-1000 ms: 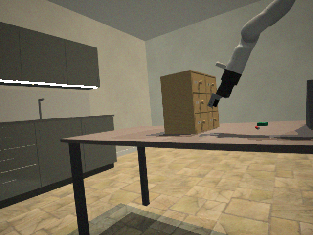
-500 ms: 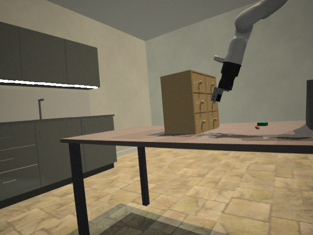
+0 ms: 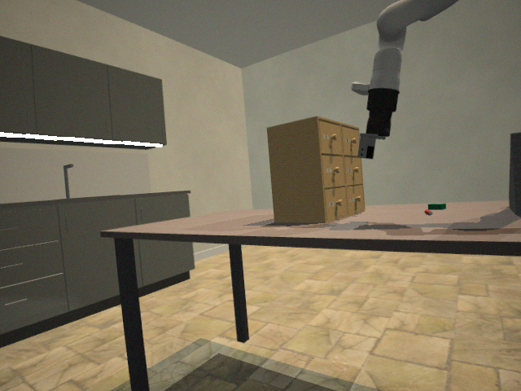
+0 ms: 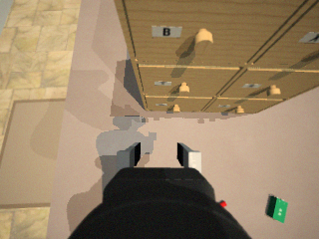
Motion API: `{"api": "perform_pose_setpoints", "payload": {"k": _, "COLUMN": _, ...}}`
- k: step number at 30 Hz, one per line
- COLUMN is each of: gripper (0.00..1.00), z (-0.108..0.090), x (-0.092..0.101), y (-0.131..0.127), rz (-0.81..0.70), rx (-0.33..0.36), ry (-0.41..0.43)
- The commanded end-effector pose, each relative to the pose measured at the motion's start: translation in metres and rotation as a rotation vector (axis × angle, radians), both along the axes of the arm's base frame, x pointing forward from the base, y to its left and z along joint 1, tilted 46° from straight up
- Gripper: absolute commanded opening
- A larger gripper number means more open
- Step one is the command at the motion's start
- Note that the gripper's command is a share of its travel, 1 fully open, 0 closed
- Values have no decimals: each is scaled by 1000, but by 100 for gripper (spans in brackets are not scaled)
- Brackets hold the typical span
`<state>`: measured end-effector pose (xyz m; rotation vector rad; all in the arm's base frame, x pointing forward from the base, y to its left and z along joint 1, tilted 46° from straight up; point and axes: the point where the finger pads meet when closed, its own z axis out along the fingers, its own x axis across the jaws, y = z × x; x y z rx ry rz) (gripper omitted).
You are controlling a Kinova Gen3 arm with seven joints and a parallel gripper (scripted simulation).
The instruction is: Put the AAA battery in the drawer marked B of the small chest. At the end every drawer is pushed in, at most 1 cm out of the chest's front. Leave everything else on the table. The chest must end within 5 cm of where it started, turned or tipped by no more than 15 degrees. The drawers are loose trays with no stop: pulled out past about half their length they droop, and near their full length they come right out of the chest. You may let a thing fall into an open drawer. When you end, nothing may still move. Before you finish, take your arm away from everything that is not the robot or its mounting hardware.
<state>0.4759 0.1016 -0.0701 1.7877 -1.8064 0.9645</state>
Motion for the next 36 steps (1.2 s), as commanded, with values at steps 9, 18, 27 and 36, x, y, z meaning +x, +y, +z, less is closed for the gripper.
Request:
{"api": "perform_pose_setpoints", "payload": {"k": 9, "gripper": 100, "z": 16, "x": -7, "y": 14, "rz": -88, "rx": 14, "ry": 72}}
{"api": "perform_pose_setpoints", "payload": {"k": 18, "gripper": 100, "z": 23, "x": -14, "y": 23, "rz": -132, "rx": 19, "ry": 116}}
{"api": "perform_pose_setpoints", "payload": {"k": 27, "gripper": 100, "z": 26, "x": -18, "y": 29, "rz": -151, "rx": 22, "ry": 138}}
{"api": "perform_pose_setpoints", "payload": {"k": 36, "gripper": 100, "z": 28, "x": -20, "y": 31, "rz": -159, "rx": 23, "ry": 146}}
